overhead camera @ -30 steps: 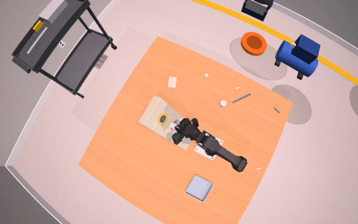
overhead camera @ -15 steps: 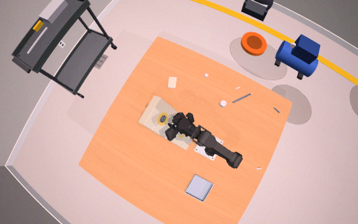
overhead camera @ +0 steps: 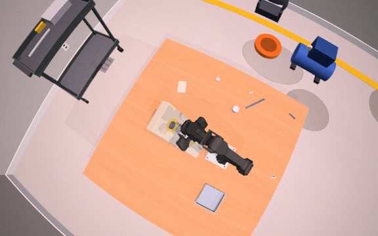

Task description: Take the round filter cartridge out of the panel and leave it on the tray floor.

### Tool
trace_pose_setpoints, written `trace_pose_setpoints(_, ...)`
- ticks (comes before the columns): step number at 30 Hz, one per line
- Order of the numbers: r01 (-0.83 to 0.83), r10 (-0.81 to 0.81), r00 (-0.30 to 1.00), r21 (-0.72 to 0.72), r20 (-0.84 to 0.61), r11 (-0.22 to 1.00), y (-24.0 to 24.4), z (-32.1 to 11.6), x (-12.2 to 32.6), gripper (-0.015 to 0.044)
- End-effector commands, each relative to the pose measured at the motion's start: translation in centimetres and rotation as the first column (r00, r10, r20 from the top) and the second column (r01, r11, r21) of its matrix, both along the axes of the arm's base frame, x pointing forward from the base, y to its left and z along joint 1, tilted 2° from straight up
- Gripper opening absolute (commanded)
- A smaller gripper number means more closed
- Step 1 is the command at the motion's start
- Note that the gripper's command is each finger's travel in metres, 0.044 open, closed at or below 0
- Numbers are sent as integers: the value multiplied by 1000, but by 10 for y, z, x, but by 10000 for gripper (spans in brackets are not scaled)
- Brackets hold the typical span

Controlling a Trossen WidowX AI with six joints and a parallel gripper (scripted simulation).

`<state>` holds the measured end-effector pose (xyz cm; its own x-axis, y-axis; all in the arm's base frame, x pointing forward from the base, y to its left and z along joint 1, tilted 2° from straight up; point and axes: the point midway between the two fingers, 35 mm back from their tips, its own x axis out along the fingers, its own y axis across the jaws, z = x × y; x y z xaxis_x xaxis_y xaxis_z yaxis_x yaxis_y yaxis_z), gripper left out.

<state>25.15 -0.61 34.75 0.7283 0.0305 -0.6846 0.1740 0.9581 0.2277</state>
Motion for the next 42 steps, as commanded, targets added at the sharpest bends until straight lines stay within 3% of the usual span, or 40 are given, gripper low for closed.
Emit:
trace_pose_setpoints(1,-204,168,957,-134,-238,970,1,-61,-16,305)
trace_pose_setpoints(42,-242,196,942,-148,-273,959,2,-112,6,305)
